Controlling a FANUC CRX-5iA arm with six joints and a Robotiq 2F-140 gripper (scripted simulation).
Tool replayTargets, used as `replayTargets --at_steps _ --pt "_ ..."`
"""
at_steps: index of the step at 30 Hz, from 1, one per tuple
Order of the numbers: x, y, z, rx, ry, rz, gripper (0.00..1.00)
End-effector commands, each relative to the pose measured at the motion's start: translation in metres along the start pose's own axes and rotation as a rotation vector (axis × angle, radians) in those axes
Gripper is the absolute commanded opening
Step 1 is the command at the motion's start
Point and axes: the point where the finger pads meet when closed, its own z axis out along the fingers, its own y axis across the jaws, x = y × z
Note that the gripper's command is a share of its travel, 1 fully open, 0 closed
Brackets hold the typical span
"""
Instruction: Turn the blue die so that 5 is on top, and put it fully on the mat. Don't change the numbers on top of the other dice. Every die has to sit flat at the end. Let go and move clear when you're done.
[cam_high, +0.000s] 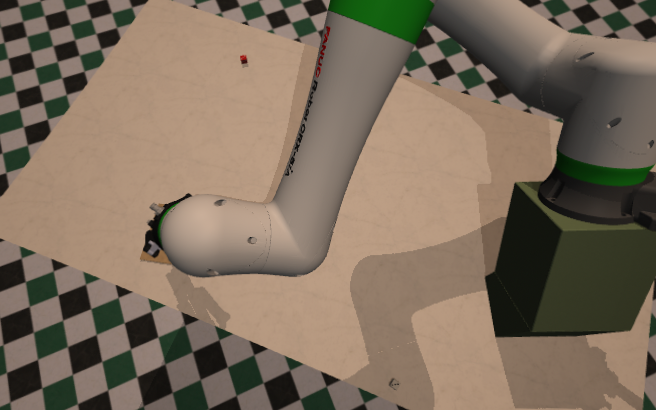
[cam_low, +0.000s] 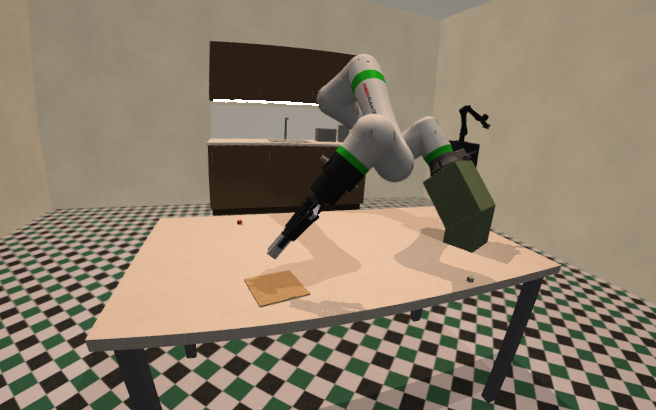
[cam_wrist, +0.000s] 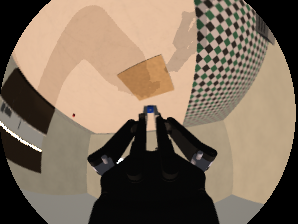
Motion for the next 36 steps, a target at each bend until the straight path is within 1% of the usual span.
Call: replayTargets --at_steps 1,4,5,7,8,11,23,29,31,36 --pt "0.004 -0.005 0.003 0.0 -0.167 0.008 0.16" --pt "0.006 -0.005 0.002 0.001 -0.257 0.008 0.16" --pt "0.007 -0.005 0.002 0.0 -0.267 0.009 0.16" --pt "0.008 -0.005 0.002 0.002 -0.343 0.008 0.16" --pt "0.008 -0.005 0.002 0.002 -0.345 0.008 0.16" --pt "0.01 -0.004 0.0 0.0 -0.406 0.009 0.16" --pt "0.013 -0.004 0.003 -0.001 -0.416 0.01 0.16" --pt "0.023 -0.004 0.016 -0.001 -0.416 0.01 0.16" --pt "0.023 -0.004 0.016 -0.001 -0.416 0.01 0.16" --pt "0.035 -0.004 0.031 -0.001 -0.416 0.01 0.16"
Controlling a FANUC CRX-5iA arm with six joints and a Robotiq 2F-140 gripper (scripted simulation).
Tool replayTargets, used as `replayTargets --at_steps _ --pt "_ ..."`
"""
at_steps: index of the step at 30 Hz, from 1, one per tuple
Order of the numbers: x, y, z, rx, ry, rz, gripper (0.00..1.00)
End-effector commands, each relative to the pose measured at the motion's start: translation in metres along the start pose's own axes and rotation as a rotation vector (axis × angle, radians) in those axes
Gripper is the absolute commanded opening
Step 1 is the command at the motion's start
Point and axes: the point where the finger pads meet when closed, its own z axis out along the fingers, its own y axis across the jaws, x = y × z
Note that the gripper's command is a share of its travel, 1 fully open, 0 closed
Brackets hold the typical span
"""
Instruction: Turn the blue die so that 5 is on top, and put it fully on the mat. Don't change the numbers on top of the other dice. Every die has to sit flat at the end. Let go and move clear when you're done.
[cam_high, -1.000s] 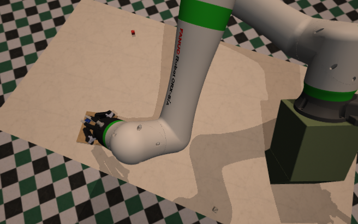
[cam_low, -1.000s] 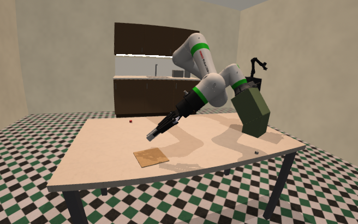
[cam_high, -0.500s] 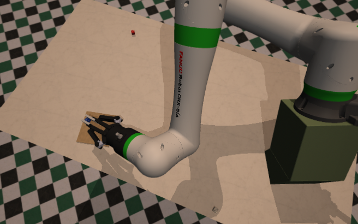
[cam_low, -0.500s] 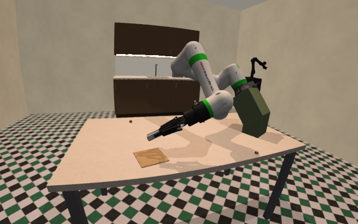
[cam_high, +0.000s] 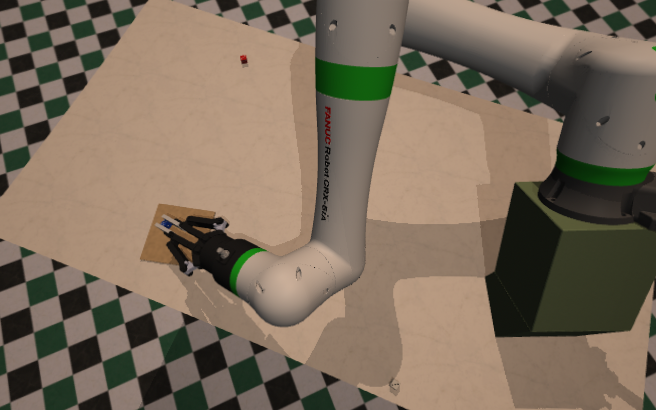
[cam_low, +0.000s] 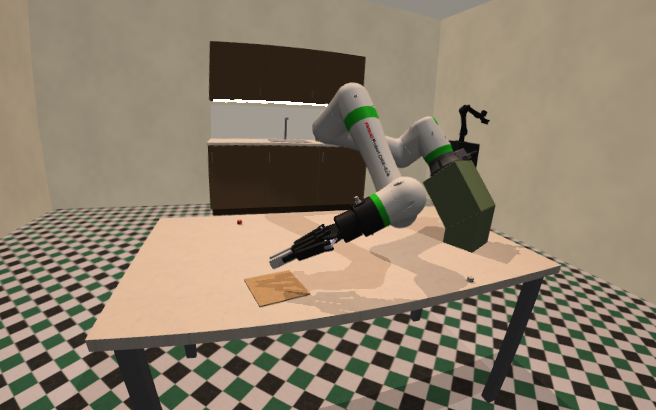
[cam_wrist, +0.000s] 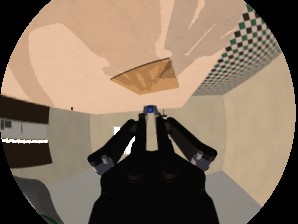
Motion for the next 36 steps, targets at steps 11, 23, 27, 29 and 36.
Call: replayTargets --at_steps 11,23,27,29,36 --pt "0.035 0.0 0.019 0.0 0.0 0.0 0.16" --pt "0.04 0.0 0.022 0.0 0.0 0.0 0.16" --pt "0.04 0.0 0.022 0.0 0.0 0.0 0.16" --pt "0.04 0.0 0.022 0.0 0.0 0.0 0.16" --pt "0.04 0.0 0.022 0.0 0.0 0.0 0.16"
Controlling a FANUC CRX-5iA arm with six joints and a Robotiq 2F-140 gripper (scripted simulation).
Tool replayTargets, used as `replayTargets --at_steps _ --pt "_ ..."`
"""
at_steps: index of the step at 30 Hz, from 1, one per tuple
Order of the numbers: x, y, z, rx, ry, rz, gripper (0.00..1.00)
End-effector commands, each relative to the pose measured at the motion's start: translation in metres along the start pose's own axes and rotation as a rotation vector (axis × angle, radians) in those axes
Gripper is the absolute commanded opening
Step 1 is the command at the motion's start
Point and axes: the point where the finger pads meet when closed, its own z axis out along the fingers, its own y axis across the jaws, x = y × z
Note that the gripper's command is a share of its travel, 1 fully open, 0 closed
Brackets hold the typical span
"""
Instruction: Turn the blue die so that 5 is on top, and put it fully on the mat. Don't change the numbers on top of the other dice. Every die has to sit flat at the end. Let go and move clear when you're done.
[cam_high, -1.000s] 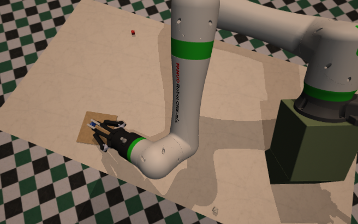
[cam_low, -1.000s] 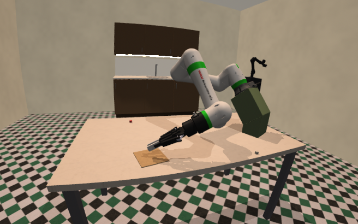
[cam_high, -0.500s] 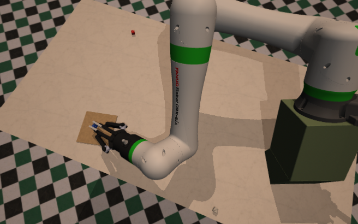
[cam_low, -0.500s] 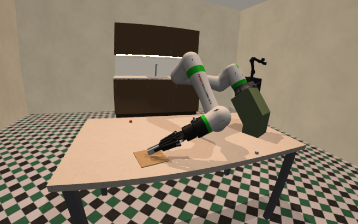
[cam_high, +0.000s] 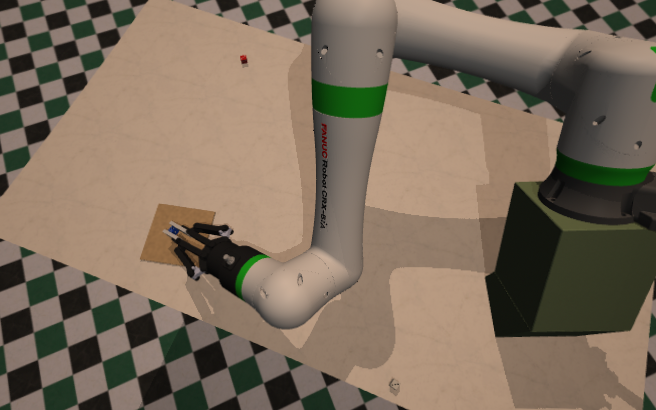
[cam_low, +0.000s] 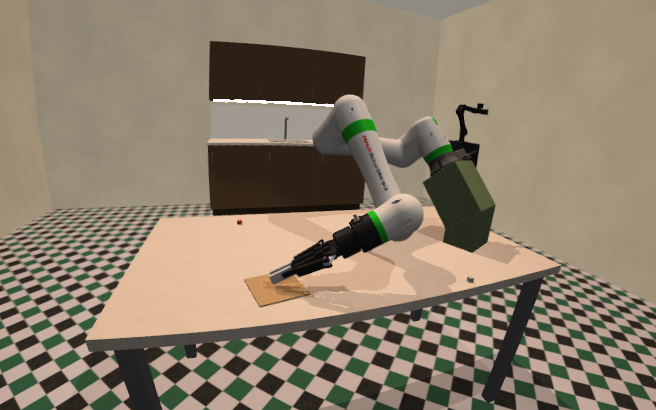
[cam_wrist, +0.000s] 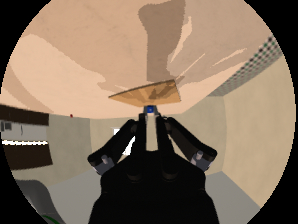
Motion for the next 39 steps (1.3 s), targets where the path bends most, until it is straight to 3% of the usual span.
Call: replayTargets --at_steps 1,39 --pt "-0.0002 0.0002 -0.0001 0.0 0.0 0.0 0.16" --pt "0.0075 0.0002 0.004 0.0 0.0 0.0 0.16"
